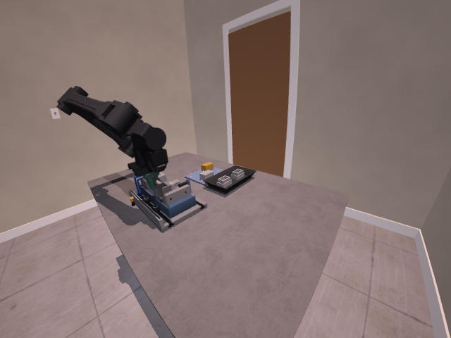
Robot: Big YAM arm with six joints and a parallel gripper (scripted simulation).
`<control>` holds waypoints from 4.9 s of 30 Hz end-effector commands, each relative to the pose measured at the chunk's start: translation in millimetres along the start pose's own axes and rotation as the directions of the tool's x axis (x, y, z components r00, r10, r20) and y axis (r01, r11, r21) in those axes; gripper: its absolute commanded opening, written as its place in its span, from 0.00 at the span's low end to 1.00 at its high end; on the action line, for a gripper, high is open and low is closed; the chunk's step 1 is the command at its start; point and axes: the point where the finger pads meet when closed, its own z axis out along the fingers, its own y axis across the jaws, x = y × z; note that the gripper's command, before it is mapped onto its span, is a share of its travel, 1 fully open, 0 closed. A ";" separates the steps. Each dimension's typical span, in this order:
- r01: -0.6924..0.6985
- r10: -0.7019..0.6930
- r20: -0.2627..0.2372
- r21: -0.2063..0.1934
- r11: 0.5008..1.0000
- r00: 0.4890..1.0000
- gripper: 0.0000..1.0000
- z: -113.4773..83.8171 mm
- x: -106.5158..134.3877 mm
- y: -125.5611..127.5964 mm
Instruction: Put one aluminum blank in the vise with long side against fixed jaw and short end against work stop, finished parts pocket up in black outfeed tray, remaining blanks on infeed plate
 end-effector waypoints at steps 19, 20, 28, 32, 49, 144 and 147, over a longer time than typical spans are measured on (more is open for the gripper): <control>-0.038 0.038 0.073 0.001 0.999 0.997 0.00 -26.4 -18.8 -15.9; -0.038 0.038 0.073 0.001 0.999 0.997 0.00 -26.4 -18.8 -15.9; -0.038 0.038 0.073 0.001 0.999 0.997 0.00 -26.3 -19.0 -16.2; -0.037 0.037 0.068 0.001 0.999 0.997 0.00 -24.2 -19.4 -17.5; -0.035 0.035 0.040 0.001 0.999 0.999 0.00 -12.0 -18.1 -20.5; -0.036 0.036 0.039 0.001 0.999 0.999 0.00 -8.2 -19.5 -20.2; -0.037 0.036 0.040 0.001 0.999 0.999 0.00 -7.4 -19.9 -20.0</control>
